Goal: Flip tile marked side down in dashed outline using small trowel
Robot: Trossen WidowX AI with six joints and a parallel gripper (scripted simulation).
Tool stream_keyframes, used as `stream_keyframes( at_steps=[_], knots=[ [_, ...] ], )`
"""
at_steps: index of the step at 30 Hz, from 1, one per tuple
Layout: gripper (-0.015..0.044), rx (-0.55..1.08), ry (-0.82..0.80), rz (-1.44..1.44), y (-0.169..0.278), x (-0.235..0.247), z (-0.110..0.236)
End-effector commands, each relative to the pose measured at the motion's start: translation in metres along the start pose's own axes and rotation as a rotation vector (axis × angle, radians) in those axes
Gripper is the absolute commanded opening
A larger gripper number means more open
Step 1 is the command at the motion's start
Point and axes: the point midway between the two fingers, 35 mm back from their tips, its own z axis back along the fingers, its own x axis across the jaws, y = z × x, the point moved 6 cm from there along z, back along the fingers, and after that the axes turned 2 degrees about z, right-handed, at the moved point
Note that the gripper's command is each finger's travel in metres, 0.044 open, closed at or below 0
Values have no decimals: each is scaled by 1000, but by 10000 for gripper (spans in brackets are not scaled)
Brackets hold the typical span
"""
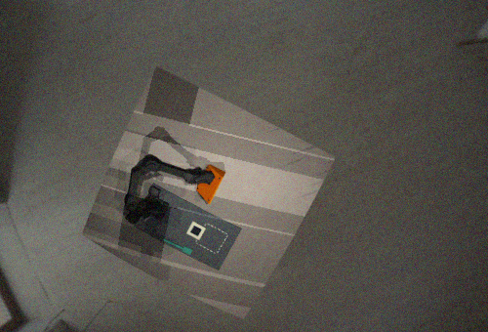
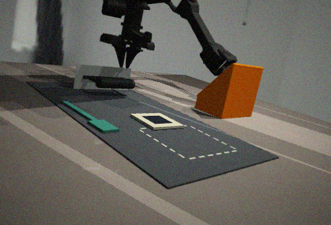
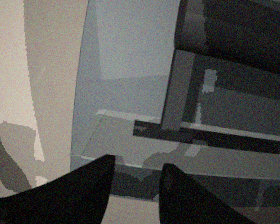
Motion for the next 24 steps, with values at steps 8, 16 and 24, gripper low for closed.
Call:
stream_keyframes(
  at_steps=[8,16,24],
  knots=[
    [100,6,-10,-8,22,2,-5],
    [100,6,-9,-9,39,3,-12],
    [100,16,-6,-12,44,3,-15]
  ],
)
